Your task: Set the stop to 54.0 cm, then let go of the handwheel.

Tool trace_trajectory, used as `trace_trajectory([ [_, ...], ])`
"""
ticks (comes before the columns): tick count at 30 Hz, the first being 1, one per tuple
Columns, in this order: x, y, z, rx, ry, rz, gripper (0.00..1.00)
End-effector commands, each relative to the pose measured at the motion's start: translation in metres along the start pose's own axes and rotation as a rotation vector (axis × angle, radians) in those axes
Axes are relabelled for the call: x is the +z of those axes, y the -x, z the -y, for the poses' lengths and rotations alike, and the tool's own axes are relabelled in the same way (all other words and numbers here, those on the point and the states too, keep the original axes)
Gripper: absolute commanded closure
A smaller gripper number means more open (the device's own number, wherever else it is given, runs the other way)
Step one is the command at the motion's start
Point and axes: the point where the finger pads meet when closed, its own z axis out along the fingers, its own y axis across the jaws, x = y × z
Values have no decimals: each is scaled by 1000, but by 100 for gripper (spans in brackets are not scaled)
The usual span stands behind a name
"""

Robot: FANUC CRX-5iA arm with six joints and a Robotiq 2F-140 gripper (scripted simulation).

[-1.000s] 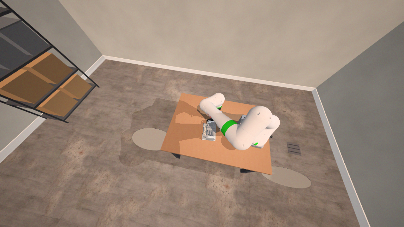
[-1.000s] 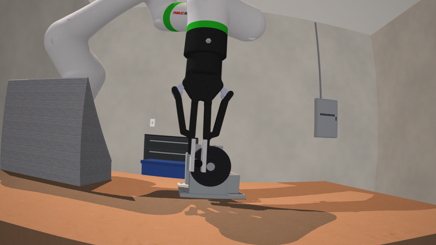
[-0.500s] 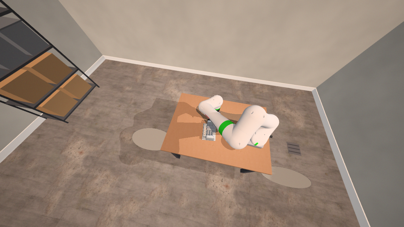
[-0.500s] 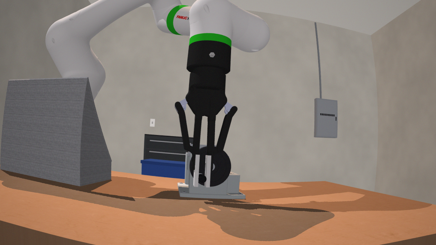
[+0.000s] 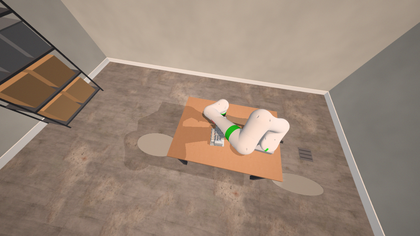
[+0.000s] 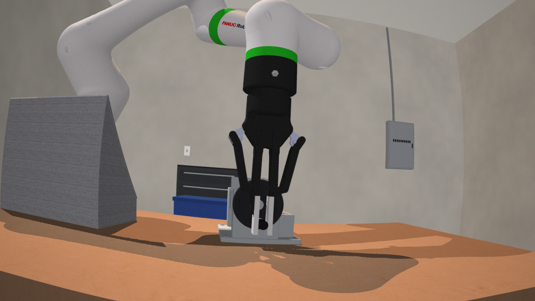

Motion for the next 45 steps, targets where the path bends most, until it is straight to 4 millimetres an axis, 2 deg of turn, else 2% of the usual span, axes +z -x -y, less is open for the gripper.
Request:
trace_trajectory([
  [1,-1,0,6,0,0,0,96],
  [12,-10,0,20,0,0,0,96],
  [22,-34,0,28,0,0,0,96],
  [35,-57,0,16,0,0,0,96],
  [45,-63,0,1,0,0,0,96],
])
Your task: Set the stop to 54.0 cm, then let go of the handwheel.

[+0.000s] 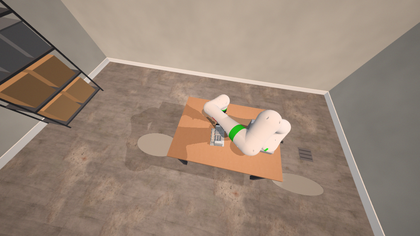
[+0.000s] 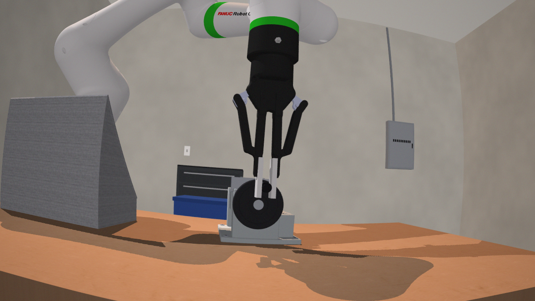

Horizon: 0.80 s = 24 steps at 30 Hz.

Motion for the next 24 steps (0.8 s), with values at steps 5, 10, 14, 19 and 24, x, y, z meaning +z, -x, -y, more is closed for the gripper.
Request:
trace_trajectory([
  [5,0,0,-9,0,0,0,96],
  [10,1,0,-17,0,0,0,96],
  [14,4,0,-22,0,0,0,96],
  [19,7,0,-26,0,0,0,96],
  [24,13,0,-32,0,0,0,96],
])
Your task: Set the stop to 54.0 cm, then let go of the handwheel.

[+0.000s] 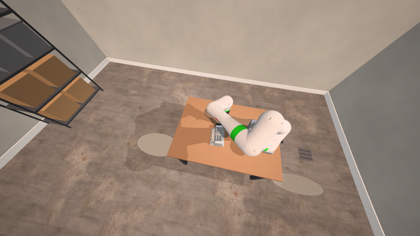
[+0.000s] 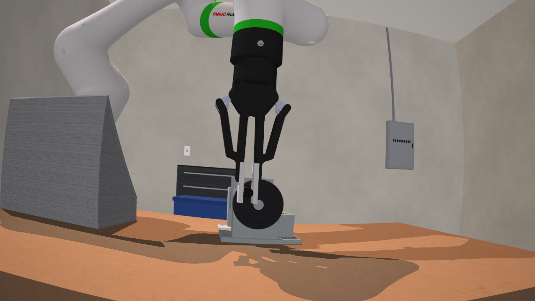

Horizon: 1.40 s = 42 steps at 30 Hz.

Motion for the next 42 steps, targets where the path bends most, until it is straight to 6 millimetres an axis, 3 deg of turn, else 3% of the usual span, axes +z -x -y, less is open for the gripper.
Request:
trace_trajectory([
  [1,5,0,-3,0,0,0,96],
  [17,34,0,-5,0,0,0,96],
  [42,53,0,24,0,0,0,96],
])
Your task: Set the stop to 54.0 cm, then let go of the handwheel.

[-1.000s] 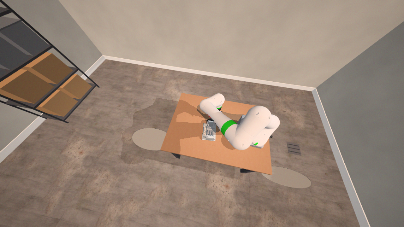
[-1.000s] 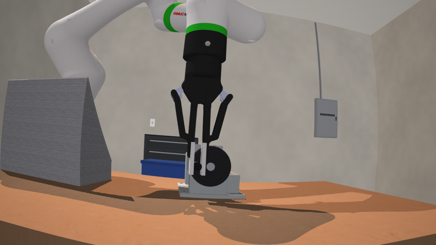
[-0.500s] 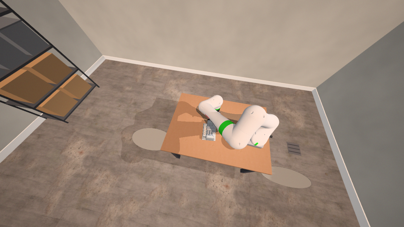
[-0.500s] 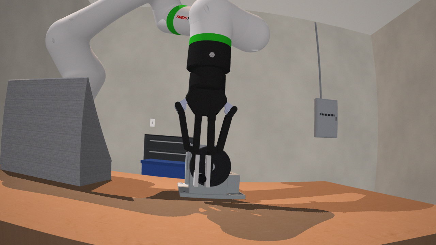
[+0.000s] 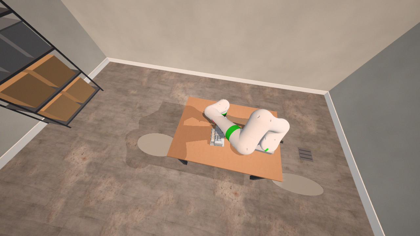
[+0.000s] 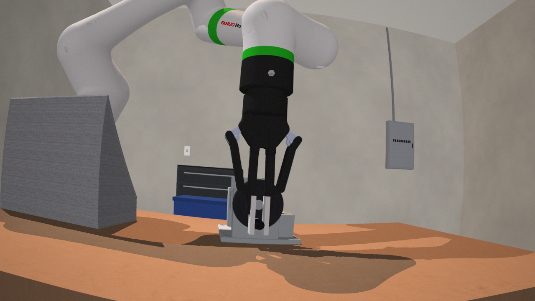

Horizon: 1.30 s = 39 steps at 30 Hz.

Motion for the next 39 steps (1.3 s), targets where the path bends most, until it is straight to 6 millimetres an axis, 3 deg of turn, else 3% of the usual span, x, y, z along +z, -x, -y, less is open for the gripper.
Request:
trace_trajectory([
  [1,0,0,3,0,0,0,96],
  [19,-5,0,20,0,0,0,96],
  [39,-26,0,34,0,0,0,96],
])
